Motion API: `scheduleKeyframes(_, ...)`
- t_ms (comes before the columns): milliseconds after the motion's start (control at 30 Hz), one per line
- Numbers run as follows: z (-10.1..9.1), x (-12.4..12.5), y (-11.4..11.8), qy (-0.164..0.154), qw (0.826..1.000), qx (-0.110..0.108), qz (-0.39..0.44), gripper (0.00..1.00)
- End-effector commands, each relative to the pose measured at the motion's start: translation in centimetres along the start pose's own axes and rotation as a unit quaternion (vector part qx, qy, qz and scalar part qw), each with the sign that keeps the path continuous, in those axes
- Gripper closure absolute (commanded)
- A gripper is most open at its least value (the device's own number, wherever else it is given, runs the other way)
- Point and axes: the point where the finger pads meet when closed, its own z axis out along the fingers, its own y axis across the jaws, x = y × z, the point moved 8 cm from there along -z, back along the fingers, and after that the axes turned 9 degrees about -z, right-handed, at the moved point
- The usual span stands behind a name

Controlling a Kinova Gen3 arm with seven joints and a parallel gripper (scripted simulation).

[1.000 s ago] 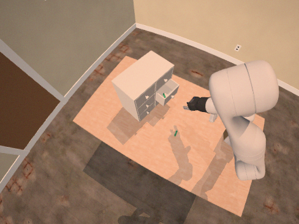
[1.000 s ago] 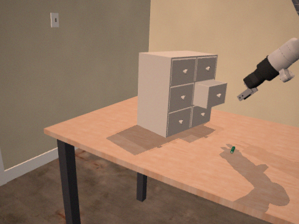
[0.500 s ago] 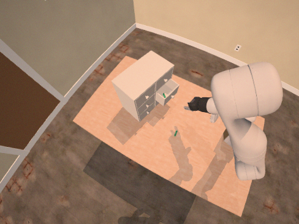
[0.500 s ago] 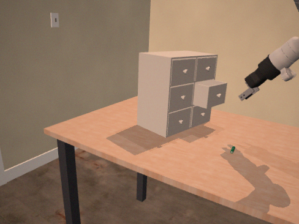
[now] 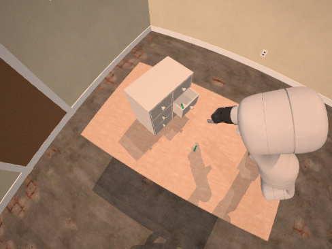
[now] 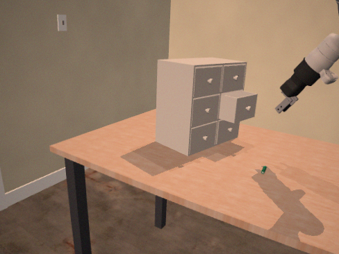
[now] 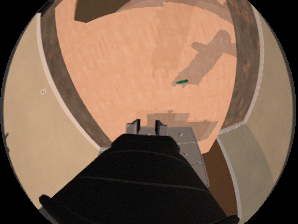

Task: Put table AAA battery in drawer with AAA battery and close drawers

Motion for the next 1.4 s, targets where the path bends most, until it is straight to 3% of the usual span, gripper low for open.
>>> scheduleKeyframes(0,-0.7,-1.3,-0.1,0.006,1.000,0.002,-0.014,0.33)
scheduleKeyframes(100,-0.9,-1.4,-0.1,0.013,1.000,0.001,-0.014,0.33)
scheduleKeyframes(567,-4.5,-3.4,-0.3,0.132,0.991,-0.015,-0.014,0.33)
scheduleKeyframes(633,-4.5,-3.4,-0.3,0.132,0.991,-0.015,-0.014,0.33)
scheduleKeyframes(1100,-8.1,-5.6,-0.5,0.272,0.962,-0.034,-0.014,0.33)
scheduleKeyframes(1367,-8.9,-6.0,-0.6,0.303,0.952,-0.038,-0.014,0.33)
